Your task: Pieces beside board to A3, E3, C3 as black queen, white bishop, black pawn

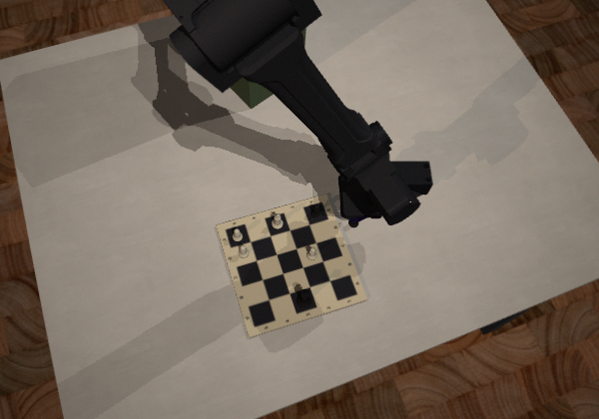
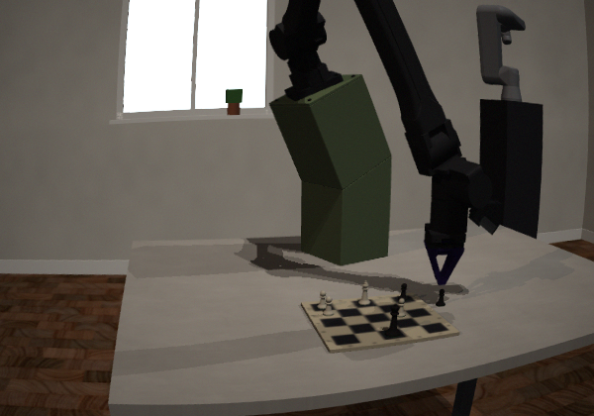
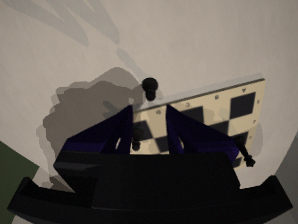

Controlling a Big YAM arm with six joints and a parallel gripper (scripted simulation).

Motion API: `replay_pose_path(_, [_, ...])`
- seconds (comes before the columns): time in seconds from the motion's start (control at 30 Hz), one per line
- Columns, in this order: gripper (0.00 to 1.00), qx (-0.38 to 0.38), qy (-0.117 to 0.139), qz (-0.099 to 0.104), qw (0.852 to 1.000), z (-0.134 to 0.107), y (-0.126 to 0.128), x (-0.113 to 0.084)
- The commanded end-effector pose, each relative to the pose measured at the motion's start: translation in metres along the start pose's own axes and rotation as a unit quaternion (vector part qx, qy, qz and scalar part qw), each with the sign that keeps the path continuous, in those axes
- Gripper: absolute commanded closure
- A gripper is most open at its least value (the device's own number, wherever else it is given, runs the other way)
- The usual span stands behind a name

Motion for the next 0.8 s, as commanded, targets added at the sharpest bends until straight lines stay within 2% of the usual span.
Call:
replay_pose_path(0.0, [0.67, -0.002, 0.001, 0.007, 1.0, -0.0029, 0.0022, 0.0092])
replay_pose_path(0.2, [0.67, -0.005, 0.004, 0.013, 1.0, -0.0043, 0.0051, 0.0092])
replay_pose_path(0.77, [0.67, -0.005, 0.004, 0.013, 1.0, -0.0044, 0.0051, 0.0092])
Point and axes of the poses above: the point where the finger pads meet when closed, its own x axis out along the fingers, its own y axis across the jaws, z = x × y, the point moved 5 cm from there along -x, back along the fingers, and after that the axes turned 3 degrees about -x, right-handed, at the moved point
